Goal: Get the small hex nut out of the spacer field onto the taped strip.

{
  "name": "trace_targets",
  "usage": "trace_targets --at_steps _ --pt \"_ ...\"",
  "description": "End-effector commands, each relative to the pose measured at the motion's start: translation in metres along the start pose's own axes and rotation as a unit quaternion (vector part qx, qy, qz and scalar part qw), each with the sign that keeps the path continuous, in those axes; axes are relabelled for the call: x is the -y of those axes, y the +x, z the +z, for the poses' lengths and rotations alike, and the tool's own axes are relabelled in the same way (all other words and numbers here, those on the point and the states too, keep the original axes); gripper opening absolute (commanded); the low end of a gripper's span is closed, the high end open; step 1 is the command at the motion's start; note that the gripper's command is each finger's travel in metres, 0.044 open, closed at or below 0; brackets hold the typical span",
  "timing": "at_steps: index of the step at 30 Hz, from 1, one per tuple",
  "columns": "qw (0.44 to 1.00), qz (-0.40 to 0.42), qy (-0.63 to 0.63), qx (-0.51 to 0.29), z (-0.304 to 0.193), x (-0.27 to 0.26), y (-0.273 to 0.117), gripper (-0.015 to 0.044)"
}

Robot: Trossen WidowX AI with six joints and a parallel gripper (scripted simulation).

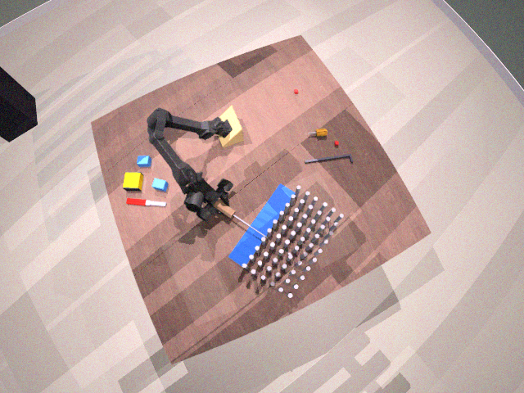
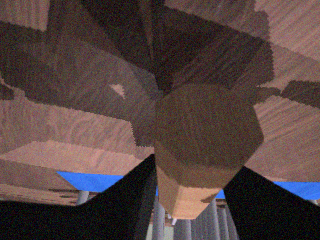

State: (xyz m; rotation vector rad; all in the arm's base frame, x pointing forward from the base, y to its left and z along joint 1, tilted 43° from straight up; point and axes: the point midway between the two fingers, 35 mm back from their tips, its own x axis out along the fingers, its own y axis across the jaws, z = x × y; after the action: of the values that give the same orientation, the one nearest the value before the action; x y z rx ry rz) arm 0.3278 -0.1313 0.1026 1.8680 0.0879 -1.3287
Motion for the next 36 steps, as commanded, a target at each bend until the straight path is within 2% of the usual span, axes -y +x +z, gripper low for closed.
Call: trace_targets --at_steps 1,36 --pt "1.000 0.001 0.003 -0.001 -0.004 -0.002 0.002 0.0000" --pt "1.000 0.002 0.004 -0.002 -0.024 -0.002 0.015 0.0000"
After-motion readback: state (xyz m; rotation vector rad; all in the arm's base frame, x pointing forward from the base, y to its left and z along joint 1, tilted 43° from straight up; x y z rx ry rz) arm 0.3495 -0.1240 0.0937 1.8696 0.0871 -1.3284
